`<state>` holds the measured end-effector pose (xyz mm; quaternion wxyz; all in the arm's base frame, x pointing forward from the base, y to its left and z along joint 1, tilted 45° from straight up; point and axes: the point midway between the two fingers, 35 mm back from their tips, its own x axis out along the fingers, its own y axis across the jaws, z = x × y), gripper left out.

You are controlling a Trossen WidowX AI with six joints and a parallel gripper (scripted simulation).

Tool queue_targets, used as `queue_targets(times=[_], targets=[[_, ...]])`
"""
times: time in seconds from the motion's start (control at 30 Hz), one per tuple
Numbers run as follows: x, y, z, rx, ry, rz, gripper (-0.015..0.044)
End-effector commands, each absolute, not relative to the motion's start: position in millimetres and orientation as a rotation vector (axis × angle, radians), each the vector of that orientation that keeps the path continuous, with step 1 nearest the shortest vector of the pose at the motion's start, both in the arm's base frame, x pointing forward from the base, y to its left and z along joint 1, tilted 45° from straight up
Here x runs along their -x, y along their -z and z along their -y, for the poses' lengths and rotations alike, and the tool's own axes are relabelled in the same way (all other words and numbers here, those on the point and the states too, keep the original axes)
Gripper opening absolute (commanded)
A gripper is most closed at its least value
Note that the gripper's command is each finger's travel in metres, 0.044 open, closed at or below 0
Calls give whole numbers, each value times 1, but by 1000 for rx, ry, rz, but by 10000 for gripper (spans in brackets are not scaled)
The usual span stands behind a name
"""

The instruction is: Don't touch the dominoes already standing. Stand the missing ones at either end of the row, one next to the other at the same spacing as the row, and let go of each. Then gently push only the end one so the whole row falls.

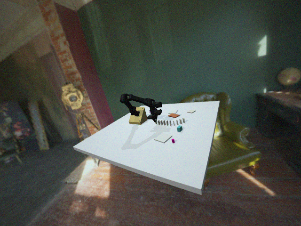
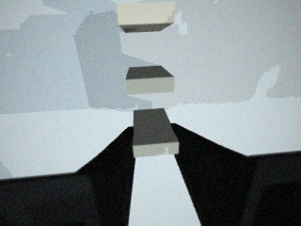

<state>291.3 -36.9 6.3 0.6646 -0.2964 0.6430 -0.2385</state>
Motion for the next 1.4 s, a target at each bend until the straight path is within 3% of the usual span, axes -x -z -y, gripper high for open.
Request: queue_targets(times=[0.0,0.27,0.7,0.83,1.1,1.37], targets=[[-289,-2,40,683,537,-1457,107],[-289,-2,40,683,537,-1457,107],[-289,-2,40,683,537,-1457,440],[-291,-8,32,680,533,-1457,440],[-284,-90,-49,671,530,-1459,440],[-282,-95,-53,672,532,-1458,440]])
